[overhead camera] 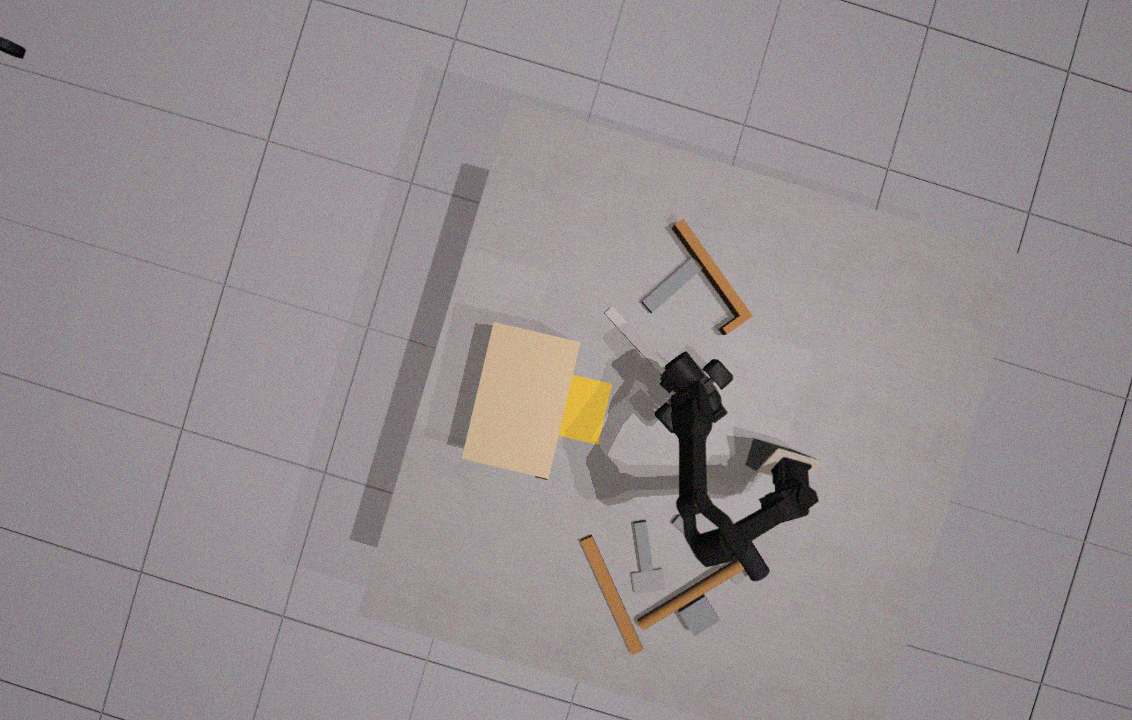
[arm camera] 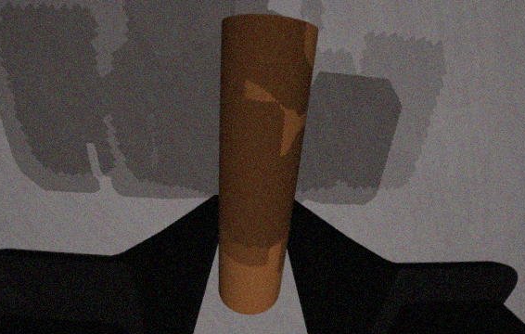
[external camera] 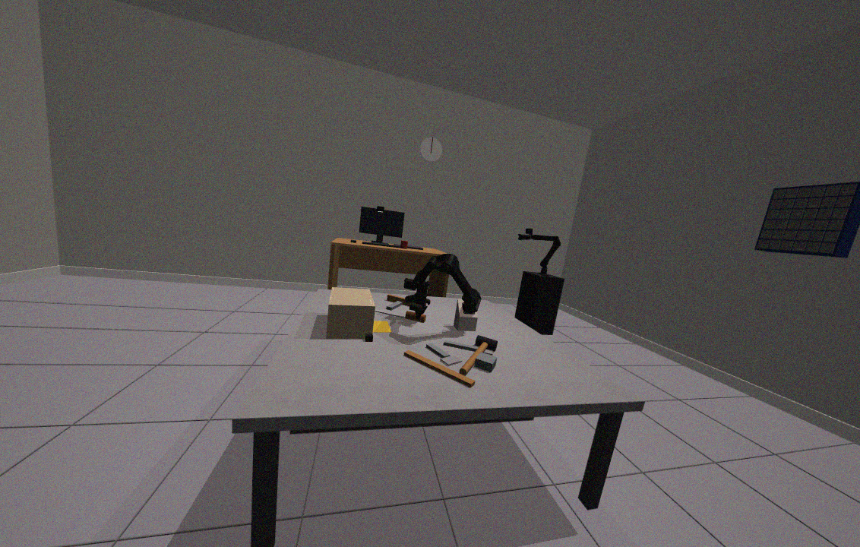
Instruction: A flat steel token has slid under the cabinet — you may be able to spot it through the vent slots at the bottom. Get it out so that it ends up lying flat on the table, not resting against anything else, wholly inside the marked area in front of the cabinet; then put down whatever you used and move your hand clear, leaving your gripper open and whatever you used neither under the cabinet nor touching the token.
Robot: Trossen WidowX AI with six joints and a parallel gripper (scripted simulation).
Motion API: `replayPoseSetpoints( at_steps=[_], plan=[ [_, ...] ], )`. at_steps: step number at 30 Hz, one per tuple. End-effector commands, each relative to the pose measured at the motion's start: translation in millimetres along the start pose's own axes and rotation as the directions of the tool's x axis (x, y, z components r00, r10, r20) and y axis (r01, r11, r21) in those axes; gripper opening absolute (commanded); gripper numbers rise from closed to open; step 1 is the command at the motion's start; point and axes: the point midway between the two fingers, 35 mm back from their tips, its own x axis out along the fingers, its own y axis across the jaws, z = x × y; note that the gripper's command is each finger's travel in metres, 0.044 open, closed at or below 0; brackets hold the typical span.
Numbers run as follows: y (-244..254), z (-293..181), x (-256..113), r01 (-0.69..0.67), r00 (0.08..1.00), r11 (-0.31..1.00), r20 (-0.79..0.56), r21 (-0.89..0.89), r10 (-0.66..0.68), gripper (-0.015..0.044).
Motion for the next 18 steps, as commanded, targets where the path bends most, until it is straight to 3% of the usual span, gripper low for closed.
replayPoseSetpoints(
  at_steps=[1,18],
  plan=[
    [5,-1,-2,-0.006,1.000,1.000,0.005,-0.008,0.006,0.0000],
    [16,-4,-2,-0.006,1.000,1.000,0.005,-0.007,0.006,0.0000]
  ],
)
